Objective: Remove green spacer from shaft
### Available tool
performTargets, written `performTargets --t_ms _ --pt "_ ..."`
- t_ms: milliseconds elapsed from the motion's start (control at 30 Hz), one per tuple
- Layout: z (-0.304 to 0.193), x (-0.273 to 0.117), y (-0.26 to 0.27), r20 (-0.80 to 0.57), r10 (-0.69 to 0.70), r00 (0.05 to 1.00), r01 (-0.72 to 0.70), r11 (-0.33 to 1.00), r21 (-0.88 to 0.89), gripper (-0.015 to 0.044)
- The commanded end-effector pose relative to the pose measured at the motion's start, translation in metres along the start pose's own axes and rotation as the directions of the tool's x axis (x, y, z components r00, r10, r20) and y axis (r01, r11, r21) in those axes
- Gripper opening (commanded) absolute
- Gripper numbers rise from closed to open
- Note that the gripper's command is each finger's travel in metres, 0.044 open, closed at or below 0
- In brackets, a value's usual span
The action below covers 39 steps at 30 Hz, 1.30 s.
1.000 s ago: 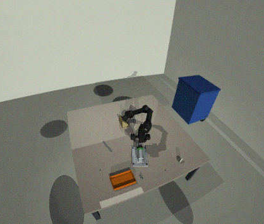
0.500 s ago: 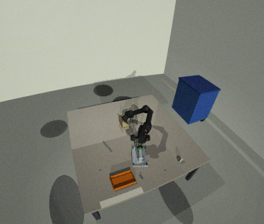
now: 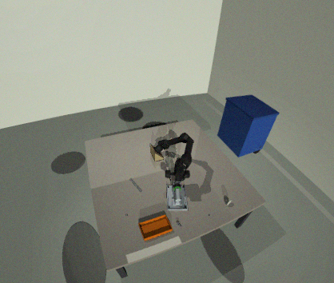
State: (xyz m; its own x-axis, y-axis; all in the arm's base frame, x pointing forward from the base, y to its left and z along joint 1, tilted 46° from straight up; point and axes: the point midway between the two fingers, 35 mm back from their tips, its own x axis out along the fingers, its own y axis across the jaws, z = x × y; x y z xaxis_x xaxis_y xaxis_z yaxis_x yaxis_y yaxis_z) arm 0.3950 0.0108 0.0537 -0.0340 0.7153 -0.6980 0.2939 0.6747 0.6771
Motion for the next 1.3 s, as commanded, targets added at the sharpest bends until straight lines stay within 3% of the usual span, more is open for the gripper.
performTargets --t_ms 0,900,1267 --pt "0.0 0.0 0.001 0.003 0.005 1.0 -0.005 1.0 0.005 0.044" --pt "0.001 0.018 0.001 0.003 0.006 1.0 -0.006 1.0 0.005 0.044" --pt "0.0 0.018 0.001 -0.002 0.0 1.0 0.0 1.0 -0.002 0.0151"
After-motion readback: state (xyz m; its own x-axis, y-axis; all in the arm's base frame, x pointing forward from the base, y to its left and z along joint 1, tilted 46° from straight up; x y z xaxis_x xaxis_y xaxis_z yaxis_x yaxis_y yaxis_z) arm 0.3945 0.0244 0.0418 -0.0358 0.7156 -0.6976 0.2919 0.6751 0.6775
